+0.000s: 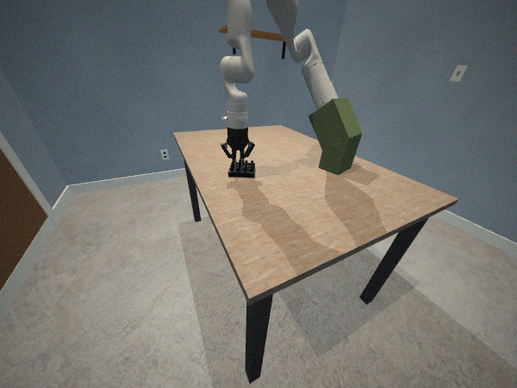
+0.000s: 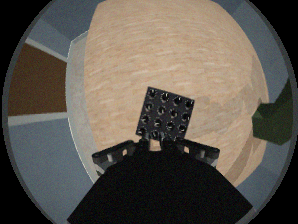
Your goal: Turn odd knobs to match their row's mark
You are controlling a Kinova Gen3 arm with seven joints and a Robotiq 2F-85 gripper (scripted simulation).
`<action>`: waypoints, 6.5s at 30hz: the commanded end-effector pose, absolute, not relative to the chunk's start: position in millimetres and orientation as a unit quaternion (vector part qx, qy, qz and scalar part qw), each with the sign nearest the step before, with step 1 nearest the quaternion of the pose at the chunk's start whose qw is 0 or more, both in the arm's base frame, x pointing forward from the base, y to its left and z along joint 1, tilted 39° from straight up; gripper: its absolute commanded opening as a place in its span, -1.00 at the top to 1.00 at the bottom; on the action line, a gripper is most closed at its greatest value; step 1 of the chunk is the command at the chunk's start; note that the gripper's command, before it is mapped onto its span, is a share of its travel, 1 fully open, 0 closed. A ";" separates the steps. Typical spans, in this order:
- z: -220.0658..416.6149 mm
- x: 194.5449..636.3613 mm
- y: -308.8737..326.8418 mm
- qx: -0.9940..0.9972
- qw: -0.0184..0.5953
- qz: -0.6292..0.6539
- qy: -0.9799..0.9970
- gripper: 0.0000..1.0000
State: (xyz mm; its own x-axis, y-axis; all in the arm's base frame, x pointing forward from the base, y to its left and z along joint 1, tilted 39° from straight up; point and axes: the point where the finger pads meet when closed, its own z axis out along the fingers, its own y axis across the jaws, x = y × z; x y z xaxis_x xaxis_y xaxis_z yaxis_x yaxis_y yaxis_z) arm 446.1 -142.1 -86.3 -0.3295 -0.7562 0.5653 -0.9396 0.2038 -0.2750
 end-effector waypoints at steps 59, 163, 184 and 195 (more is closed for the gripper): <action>-94.7 446.9 -149.1 0.558 0.156 0.295 -0.760 0.83; -94.7 446.9 -149.1 0.850 0.277 0.186 -0.407 0.83; -94.7 446.9 -149.1 0.850 0.277 0.186 -0.407 0.62; -94.7 446.9 -149.0 0.850 0.277 0.186 -0.407 0.62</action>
State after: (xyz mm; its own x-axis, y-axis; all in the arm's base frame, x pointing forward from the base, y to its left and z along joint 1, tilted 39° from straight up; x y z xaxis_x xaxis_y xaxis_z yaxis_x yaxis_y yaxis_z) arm 446.7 -149.2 -95.1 0.5999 -0.5887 0.5418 -0.7948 -0.5160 0.3194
